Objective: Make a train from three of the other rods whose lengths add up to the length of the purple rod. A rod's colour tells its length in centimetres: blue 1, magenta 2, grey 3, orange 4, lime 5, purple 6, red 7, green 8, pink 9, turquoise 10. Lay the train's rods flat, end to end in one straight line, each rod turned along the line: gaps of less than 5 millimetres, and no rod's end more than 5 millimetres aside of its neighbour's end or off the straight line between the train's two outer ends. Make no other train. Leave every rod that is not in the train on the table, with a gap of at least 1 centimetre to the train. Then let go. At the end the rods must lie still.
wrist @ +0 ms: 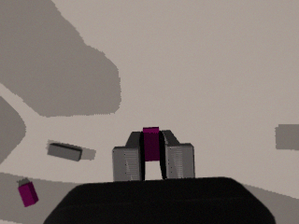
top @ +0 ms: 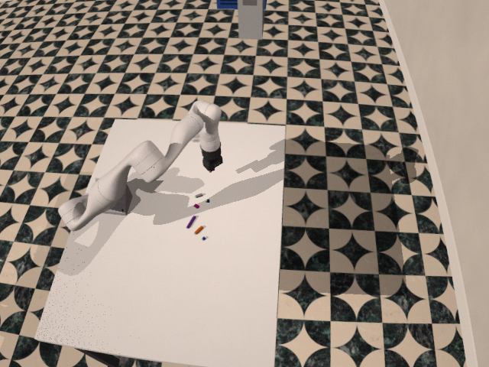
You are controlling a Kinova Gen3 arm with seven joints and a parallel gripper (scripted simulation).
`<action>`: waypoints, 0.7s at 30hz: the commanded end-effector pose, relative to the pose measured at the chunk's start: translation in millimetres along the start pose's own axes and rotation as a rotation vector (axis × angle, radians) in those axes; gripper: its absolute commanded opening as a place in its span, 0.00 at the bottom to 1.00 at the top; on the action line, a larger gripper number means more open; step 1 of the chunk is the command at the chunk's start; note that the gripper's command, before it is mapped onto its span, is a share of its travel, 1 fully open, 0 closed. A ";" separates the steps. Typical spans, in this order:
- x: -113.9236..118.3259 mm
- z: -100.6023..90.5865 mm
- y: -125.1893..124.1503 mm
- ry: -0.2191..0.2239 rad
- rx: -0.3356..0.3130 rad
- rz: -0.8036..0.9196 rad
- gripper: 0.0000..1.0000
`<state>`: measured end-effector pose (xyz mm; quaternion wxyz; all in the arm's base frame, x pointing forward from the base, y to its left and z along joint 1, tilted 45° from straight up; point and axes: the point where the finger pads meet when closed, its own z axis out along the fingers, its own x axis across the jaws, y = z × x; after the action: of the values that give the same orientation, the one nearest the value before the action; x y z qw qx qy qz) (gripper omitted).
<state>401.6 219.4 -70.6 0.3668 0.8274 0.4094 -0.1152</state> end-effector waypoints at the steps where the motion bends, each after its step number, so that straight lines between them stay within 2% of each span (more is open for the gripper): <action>1: -13.6 -4.9 20.7 0.014 0.001 0.131 0.24; 9: -52.4 -4.8 57.6 0.012 0.004 0.441 0.24; 21: -79.1 -2.1 77.8 0.005 0.011 0.628 0.24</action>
<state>409.4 145.6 2.7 0.3833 0.9112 0.1508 -0.0056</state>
